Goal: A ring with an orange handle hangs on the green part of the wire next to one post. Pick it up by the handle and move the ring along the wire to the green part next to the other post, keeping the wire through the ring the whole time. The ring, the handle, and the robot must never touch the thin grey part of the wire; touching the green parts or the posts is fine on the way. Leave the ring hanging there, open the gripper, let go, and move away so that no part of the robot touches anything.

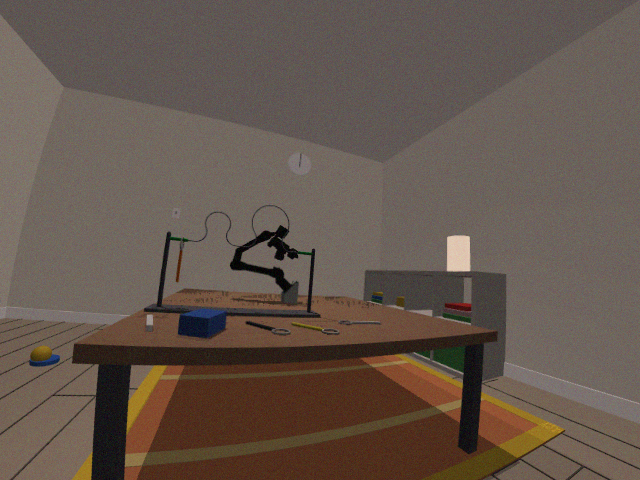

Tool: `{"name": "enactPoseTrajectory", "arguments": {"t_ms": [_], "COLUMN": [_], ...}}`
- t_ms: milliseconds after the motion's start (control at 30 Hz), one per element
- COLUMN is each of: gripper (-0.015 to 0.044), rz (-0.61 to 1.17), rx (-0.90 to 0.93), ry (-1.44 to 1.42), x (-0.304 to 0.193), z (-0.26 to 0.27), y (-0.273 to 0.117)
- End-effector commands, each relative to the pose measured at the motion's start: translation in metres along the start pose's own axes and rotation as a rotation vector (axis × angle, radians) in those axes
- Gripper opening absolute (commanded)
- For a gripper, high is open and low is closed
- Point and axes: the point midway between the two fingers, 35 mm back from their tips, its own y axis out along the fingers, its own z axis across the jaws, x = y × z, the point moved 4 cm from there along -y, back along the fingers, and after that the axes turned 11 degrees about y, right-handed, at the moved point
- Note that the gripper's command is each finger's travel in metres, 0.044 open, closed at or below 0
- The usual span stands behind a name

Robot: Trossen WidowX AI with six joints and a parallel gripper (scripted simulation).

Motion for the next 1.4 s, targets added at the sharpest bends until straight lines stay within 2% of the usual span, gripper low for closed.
{"name": "enactPoseTrajectory", "arguments": {"t_ms": [0,267,567,900,1133,1367], "gripper": [0.0374,0.0164,0.016,0.016,0.016,0.016], "rz": [0.002,0.162,0.382,0.55,0.594,0.547], "rx": [0.0,0.018,0.158,0.435,0.692,0.988], "ry": [-0.002,-0.175,-0.433,-0.725,-0.934,-1.123], "x": [-0.001,-0.038,-0.084,-0.112,-0.112,-0.096], "z": [0.0,0.014,0.052,0.104,0.14,0.176], "y": [0.0,-0.022,-0.067,-0.134,-0.189,-0.246]}}
